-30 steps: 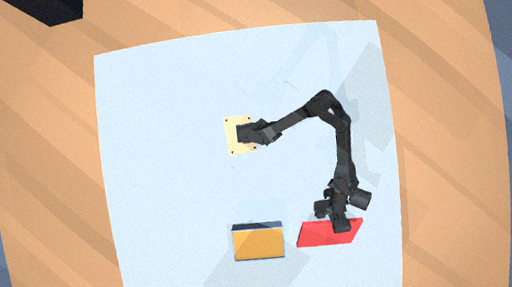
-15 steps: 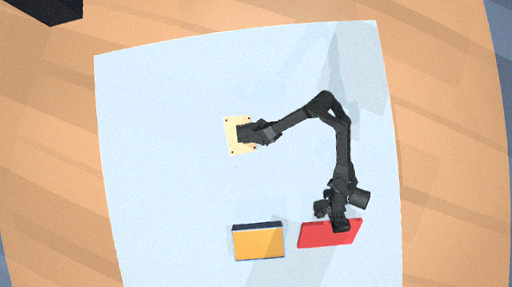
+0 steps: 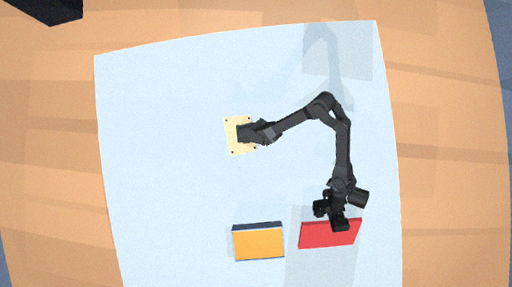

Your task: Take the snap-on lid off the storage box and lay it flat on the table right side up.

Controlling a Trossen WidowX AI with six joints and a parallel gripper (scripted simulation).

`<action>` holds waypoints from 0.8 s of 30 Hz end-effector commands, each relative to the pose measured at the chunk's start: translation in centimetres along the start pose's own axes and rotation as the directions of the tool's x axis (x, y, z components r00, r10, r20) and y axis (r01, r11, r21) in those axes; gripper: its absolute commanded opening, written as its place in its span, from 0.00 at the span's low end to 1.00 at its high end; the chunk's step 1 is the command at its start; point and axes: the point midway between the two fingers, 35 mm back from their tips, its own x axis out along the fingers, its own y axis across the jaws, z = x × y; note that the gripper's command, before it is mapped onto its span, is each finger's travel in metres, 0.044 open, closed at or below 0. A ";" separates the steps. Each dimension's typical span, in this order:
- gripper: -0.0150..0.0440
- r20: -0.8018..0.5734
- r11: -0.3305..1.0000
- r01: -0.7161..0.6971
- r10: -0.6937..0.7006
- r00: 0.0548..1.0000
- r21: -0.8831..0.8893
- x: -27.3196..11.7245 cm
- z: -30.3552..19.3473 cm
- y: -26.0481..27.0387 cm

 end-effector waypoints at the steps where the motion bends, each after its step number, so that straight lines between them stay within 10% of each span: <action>1: 0.25 0.000 1.000 0.020 -0.020 1.000 -0.007 0.4 0.0 -1.0; 24: 0.25 -0.001 1.000 0.020 -0.020 1.000 -0.007 1.6 0.0 -2.4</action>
